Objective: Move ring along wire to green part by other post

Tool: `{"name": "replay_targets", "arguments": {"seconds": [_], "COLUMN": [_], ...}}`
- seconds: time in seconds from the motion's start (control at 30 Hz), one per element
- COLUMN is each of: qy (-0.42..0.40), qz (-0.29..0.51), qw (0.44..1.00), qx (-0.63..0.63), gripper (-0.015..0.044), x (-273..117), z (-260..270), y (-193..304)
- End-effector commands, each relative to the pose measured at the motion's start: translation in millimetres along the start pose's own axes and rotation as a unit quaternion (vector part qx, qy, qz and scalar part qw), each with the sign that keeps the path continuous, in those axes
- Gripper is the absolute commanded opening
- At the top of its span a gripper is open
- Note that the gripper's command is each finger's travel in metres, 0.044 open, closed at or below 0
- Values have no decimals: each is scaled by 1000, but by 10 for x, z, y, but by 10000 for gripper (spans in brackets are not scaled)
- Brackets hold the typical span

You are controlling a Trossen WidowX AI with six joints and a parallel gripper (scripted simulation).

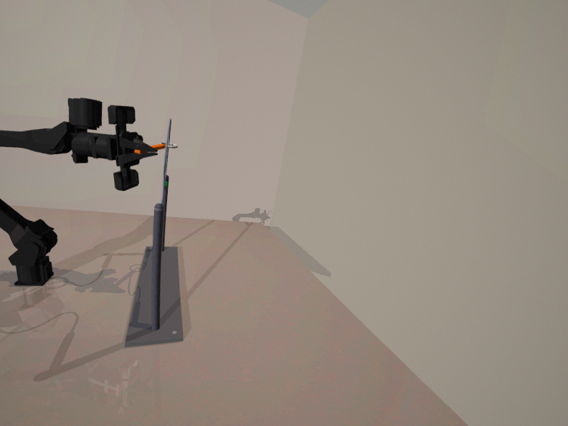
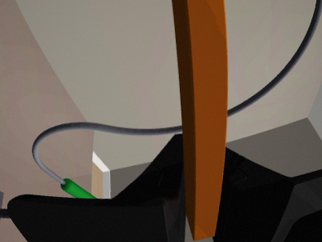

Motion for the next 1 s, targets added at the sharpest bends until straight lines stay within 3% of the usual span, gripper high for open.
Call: {"name": "replay_targets", "arguments": {"seconds": [0.0,0.97], "qy": [15,106], "qz": [-4,-22], "qw": [1000,975], "qx": [-25,-195], "gripper": [-150,-150], "x": [-2,14], "z": [-10,-55], "y": [5,26]}}
Point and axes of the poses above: the point midway between the two fingers, 35 mm back from their tips, its own x axis out along the fingers, its own z axis across the jaws, y = z × x, the point moved 7 cm from there along -x, back along the fingers, and after that the axes turned 2 degrees about -x, right-handed, at the moved point
